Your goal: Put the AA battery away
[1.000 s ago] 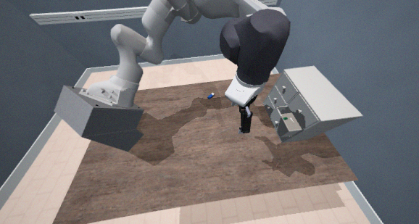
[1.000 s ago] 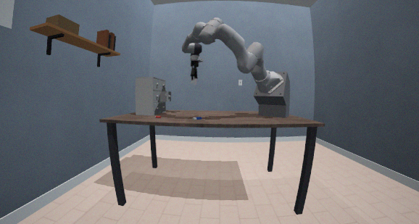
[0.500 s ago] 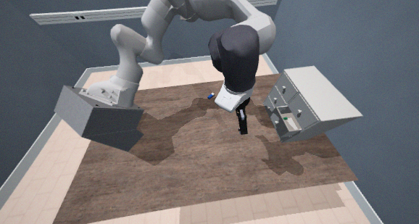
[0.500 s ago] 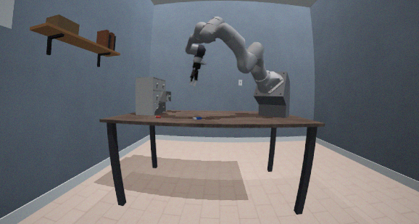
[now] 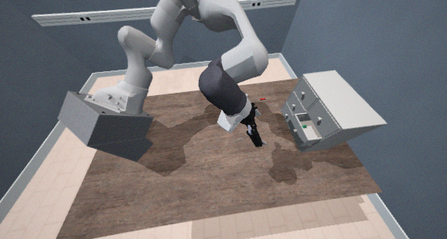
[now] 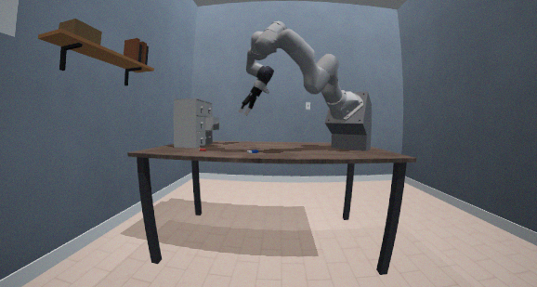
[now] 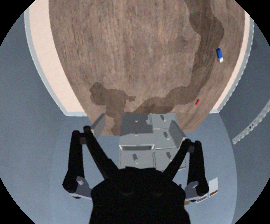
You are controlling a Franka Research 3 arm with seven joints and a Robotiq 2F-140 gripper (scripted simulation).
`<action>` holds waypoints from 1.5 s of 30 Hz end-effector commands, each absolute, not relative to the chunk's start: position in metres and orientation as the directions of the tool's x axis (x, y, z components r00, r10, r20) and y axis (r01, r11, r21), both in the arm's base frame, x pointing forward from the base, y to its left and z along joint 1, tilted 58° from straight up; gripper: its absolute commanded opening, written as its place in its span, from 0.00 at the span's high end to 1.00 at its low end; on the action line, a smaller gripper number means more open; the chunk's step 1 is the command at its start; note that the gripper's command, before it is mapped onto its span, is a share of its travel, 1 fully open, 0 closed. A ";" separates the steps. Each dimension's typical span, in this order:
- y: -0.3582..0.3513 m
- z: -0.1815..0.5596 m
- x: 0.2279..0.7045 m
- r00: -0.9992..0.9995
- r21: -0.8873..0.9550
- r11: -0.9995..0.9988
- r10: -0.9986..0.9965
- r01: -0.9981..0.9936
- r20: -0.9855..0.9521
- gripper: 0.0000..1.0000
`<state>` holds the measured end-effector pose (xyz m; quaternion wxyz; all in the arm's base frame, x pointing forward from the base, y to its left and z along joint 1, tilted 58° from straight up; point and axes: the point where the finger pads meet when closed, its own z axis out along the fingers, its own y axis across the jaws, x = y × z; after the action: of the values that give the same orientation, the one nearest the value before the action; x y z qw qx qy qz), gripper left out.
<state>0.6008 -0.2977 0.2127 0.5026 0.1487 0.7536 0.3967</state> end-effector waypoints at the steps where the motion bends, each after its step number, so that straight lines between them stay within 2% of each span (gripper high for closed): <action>1: -0.301 0.215 0.619 -0.277 0.660 0.718 0.603 -0.219 -0.748 0.00; 20: -0.287 0.215 0.668 0.145 0.660 0.719 0.693 -0.219 -0.706 0.00; 38: -0.284 0.215 0.677 0.224 0.660 0.719 0.695 -0.219 -0.683 0.00; 39: -0.284 0.215 0.677 0.224 0.660 0.719 0.695 -0.219 -0.683 0.90; 45: -0.284 0.215 0.677 0.224 0.660 0.719 0.695 -0.219 -0.683 0.90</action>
<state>0.6765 -0.2821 0.2138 0.7450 0.2259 0.5434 0.3141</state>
